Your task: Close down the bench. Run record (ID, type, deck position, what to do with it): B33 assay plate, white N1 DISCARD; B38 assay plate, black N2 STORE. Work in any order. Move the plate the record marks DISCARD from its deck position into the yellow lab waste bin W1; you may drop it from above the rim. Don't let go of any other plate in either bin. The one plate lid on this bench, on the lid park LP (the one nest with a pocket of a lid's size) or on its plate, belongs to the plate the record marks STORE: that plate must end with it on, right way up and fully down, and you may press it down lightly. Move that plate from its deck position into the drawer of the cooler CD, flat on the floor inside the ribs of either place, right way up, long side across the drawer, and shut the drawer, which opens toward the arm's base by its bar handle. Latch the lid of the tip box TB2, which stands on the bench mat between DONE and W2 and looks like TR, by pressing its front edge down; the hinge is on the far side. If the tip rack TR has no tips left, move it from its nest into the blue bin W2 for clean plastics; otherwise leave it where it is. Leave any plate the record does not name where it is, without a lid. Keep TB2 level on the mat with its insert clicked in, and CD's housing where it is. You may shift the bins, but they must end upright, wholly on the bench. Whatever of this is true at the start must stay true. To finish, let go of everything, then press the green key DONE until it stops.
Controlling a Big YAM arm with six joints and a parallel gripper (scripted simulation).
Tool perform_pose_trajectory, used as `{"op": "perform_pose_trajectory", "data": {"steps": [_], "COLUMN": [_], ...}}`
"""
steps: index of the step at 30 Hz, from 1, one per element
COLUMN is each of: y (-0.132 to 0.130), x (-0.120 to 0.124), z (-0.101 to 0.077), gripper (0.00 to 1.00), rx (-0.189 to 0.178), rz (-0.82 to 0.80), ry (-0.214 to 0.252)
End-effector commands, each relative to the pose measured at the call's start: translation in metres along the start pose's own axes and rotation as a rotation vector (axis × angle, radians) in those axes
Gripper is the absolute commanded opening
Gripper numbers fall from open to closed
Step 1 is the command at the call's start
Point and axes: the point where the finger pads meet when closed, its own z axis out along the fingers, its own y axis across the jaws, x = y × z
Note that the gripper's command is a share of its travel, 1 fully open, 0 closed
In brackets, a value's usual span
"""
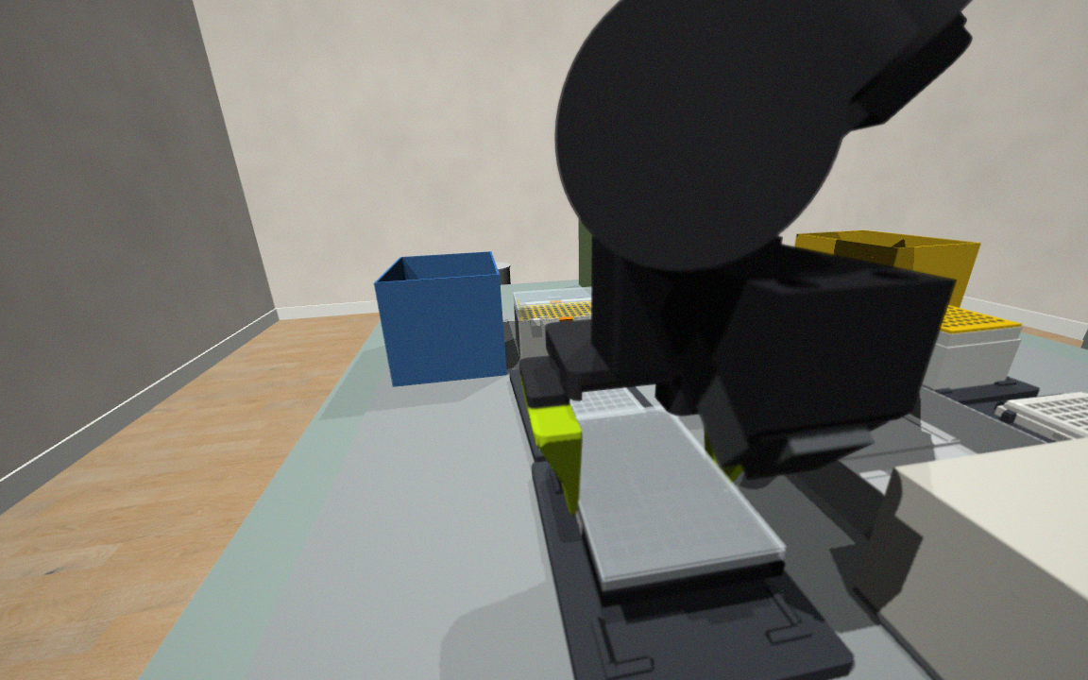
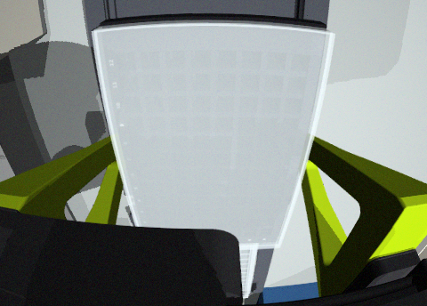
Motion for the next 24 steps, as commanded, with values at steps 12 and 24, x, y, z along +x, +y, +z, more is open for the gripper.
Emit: {"op": "perform_pose_trajectory", "data": {"steps": [12, 24], "y": [0.004, 0.004], "x": [-0.029, -0.028], "z": [-0.069, -0.083], "gripper": [0.0, 0.0], "rx": [0.027, 0.028], "rz": [-0.044, -0.044], "ry": [-0.085, -0.085]}}
